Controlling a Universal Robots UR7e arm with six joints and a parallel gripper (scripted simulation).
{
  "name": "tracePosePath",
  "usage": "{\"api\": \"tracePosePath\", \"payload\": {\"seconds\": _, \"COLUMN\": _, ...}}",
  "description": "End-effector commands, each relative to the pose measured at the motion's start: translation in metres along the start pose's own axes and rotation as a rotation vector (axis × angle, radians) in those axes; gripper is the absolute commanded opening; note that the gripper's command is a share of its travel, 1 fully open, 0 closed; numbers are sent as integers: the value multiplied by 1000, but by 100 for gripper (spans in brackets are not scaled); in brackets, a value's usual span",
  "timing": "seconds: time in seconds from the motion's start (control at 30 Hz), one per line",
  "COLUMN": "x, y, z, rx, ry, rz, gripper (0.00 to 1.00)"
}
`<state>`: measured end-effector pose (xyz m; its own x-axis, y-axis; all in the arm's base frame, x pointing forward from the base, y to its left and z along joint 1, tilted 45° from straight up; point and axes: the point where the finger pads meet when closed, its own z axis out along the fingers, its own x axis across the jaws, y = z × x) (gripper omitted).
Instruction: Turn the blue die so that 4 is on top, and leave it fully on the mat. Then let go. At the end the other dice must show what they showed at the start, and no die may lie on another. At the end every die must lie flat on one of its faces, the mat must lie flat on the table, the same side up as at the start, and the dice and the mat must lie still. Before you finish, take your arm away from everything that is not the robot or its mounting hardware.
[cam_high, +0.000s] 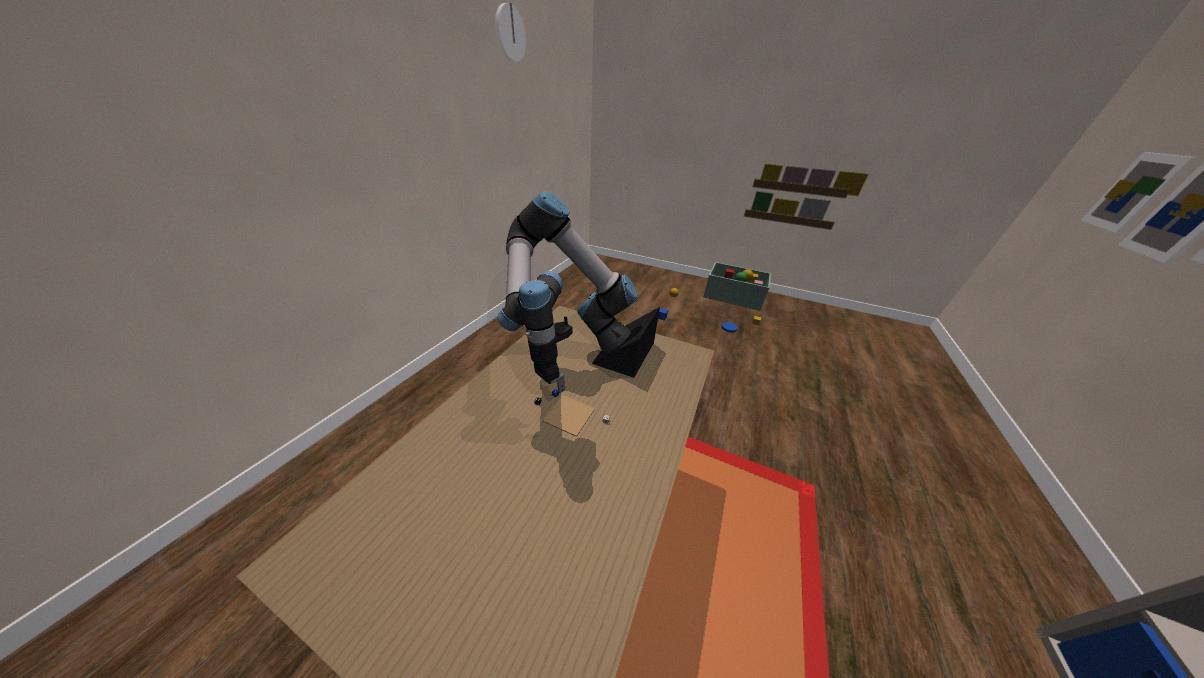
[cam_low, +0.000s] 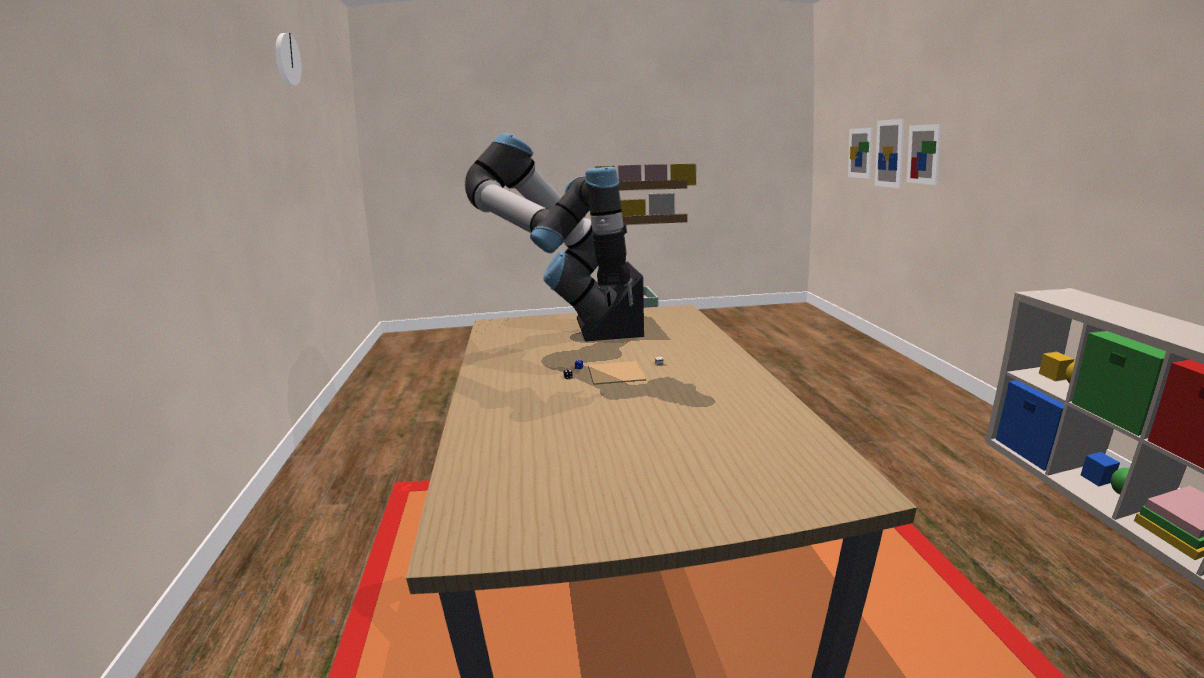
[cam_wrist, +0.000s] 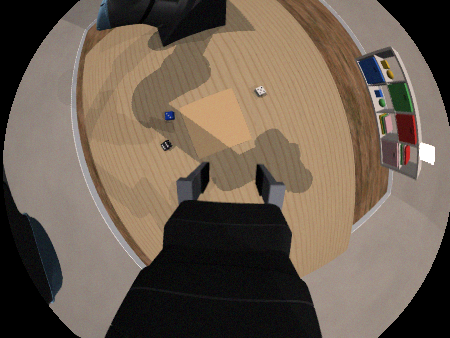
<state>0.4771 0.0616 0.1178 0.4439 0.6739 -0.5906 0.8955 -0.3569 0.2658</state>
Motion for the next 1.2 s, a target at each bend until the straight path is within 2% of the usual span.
{"api": "tracePosePath", "payload": {"seconds": 0.0, "x": -62, "y": 7, "z": 22, "rx": -23, "ry": -15, "rz": 147, "gripper": 100}}
{"api": "tracePosePath", "payload": {"seconds": 0.07, "x": -85, "y": 5, "z": 31, "rx": -26, "ry": -28, "rz": 203, "gripper": 100}}
{"api": "tracePosePath", "payload": {"seconds": 0.1, "x": -85, "y": 5, "z": 31, "rx": -26, "ry": -28, "rz": 203, "gripper": 100}}
{"api": "tracePosePath", "payload": {"seconds": 0.23, "x": -119, "y": -1, "z": 44, "rx": -31, "ry": -50, "rz": 293, "gripper": 100}}
{"api": "tracePosePath", "payload": {"seconds": 0.3, "x": -119, "y": -1, "z": 44, "rx": -31, "ry": -50, "rz": 293, "gripper": 100}}
{"api": "tracePosePath", "payload": {"seconds": 0.5, "x": -147, "y": -8, "z": 55, "rx": -36, "ry": -71, "rz": 367, "gripper": 100}}
{"api": "tracePosePath", "payload": {"seconds": 1.17, "x": -153, "y": -10, "z": 58, "rx": -37, "ry": -76, "rz": 384, "gripper": 100}}
